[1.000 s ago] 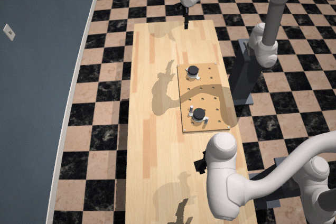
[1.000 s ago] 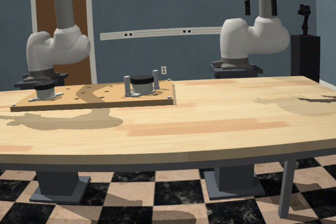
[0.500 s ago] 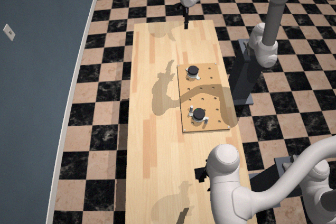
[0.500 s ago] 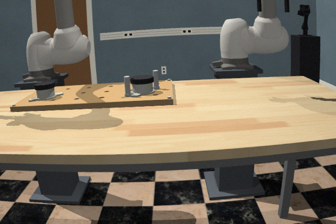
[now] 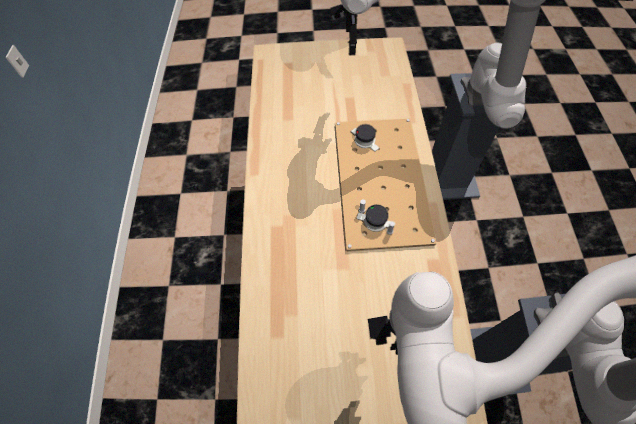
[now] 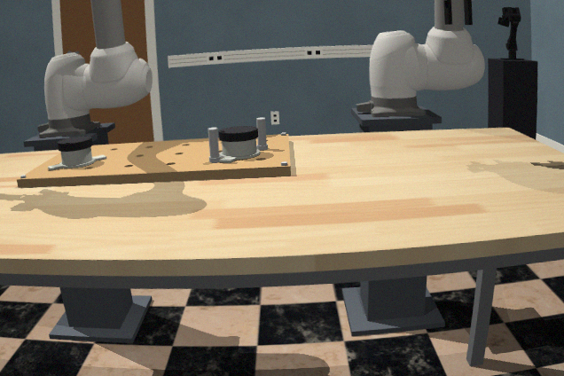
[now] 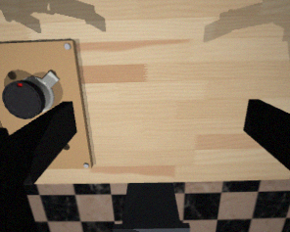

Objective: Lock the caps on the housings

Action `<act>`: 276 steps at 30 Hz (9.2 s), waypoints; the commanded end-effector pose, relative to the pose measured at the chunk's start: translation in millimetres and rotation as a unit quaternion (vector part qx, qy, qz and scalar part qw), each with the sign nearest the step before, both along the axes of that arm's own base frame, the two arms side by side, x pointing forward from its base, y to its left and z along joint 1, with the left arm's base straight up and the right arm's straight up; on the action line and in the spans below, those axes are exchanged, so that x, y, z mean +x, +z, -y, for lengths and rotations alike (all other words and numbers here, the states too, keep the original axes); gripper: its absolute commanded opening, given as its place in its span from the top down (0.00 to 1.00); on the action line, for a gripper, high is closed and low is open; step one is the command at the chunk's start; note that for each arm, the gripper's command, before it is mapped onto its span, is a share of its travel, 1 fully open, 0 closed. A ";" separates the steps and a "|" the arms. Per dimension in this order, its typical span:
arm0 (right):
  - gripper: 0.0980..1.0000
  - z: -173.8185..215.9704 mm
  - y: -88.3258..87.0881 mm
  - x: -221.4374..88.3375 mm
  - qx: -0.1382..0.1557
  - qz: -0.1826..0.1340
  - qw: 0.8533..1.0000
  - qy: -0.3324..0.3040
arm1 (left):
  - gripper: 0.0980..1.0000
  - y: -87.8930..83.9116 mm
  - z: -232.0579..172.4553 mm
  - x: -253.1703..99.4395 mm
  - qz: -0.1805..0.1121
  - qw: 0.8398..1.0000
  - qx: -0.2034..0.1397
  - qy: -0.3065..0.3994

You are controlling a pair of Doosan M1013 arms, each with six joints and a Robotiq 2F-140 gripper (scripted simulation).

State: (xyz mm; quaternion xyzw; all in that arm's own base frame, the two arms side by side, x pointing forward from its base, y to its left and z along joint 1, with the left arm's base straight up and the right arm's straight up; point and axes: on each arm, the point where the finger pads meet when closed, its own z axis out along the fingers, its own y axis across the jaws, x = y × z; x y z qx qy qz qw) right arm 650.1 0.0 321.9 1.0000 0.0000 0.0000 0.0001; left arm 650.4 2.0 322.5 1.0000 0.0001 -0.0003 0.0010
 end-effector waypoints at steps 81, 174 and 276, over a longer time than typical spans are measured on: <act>0.00 -0.1 0.7 0.2 0.000 0.001 1.000 0.000 | 0.73 -169.8 301.3 -94.5 0.268 0.855 -0.171 -0.410; 0.00 -0.1 0.7 0.2 0.000 0.001 1.000 0.000 | 0.73 -251.8 415.3 -97.2 0.323 0.777 -0.206 -0.499; 0.00 -0.1 0.7 0.2 0.000 0.001 1.000 0.000 | 1.00 -178.3 399.3 -172.5 0.323 0.777 -0.205 -0.499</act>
